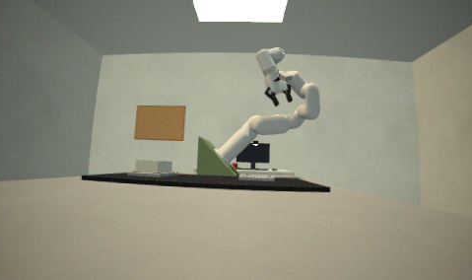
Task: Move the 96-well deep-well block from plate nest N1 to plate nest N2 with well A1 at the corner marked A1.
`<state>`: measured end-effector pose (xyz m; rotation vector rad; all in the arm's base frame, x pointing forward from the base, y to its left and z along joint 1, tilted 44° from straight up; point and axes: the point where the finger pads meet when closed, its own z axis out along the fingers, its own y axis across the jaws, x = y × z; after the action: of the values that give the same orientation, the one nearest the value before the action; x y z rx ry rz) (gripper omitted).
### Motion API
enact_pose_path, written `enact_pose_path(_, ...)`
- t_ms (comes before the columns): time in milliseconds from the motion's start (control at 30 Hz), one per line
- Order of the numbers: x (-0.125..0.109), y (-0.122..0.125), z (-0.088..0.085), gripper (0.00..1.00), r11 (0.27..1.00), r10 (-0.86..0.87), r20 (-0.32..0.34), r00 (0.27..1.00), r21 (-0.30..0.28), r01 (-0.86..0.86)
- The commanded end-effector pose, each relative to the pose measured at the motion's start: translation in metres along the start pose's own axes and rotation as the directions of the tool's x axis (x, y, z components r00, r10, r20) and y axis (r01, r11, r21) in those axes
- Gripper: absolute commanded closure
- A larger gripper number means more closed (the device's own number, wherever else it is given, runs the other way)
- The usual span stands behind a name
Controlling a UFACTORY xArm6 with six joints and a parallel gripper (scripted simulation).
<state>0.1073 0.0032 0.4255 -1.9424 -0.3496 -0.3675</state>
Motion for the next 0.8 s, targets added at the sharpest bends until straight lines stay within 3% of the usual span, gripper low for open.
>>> enact_pose_path(0, 0.0, 0.0, 0.0, 0.0, 1.0, 0.0, 0.0, 1.0, -0.001, 0.0)
enact_pose_path(533, 0.0, 0.0, 0.0, 0.0, 1.0, 0.0, 0.0, 1.0, -0.001, 0.0)
enact_pose_path(767, 0.008, 0.024, -0.019, 0.0, 1.0, 0.014, -0.01, 1.0, -0.018, -0.014)
